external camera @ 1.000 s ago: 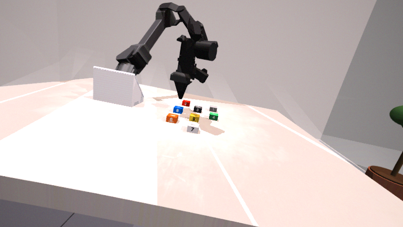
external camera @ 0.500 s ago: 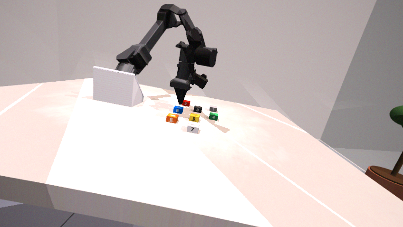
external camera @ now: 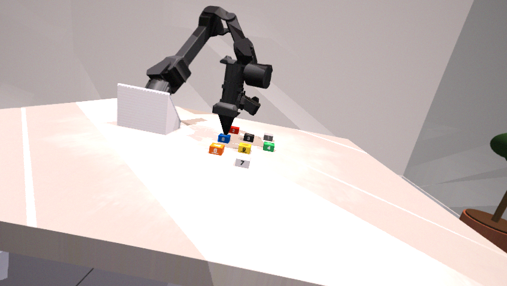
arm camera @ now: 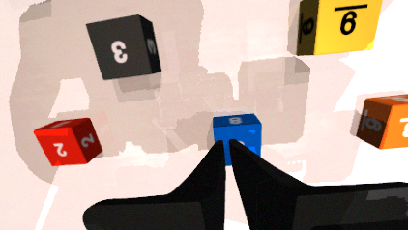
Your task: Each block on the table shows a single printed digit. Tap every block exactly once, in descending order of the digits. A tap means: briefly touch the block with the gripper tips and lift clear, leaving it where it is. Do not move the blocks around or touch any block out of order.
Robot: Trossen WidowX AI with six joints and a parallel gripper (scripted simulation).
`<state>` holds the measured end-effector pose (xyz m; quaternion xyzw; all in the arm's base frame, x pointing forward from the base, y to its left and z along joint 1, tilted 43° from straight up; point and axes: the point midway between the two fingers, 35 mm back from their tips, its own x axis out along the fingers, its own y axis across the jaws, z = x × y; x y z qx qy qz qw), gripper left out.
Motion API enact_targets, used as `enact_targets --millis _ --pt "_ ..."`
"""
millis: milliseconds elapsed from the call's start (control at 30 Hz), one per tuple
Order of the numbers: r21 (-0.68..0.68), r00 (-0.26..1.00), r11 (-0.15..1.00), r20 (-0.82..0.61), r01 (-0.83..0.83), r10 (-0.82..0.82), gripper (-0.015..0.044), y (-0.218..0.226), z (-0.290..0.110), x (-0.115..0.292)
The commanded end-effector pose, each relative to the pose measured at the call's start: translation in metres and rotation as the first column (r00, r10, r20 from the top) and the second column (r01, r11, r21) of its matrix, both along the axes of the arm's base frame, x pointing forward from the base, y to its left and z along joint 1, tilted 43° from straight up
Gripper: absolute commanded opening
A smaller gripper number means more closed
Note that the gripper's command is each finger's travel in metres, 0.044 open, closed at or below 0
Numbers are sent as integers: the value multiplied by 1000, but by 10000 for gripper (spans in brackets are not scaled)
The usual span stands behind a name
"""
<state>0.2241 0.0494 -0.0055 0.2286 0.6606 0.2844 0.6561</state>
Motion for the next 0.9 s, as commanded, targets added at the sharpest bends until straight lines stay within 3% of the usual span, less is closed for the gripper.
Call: enact_targets --millis 0,167,400,667,867 --pt "-2 1000 1000 3 0 0 20 -15 16 1" --pt "-2 1000 1000 3 0 0 20 -19 20 1" --pt "-5 1000 1000 1 0 0 20 -72 77 4" --pt "-6 1000 1000 2 0 0 20 -74 76 7" --pt "-16 1000 1000 9 -6 6 20 -112 52 44"
